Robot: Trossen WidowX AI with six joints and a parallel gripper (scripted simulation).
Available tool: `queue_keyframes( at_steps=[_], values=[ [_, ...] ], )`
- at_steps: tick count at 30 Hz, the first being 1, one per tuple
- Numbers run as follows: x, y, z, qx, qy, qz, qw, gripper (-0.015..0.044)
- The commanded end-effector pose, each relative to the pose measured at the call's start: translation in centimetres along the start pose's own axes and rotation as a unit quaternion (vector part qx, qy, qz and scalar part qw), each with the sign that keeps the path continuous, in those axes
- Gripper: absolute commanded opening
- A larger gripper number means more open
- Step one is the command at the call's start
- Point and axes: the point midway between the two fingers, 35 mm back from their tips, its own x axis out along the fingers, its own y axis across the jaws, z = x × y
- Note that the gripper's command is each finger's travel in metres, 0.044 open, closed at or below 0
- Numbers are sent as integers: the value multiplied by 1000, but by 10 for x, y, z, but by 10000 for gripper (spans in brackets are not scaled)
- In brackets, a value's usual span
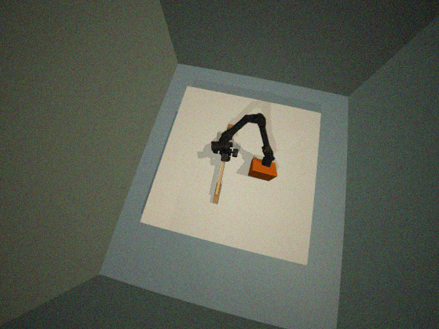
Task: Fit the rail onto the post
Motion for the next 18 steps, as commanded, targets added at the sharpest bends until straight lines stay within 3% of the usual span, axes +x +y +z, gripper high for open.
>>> queue_keyframes(
  at_steps=[1, 18],
  values=[
    [-3, -1, -3, 0, -2, -3, 1000, 0],
    [-1, -1, -8, 0, -2, -3, 1000, 0]
  ],
)
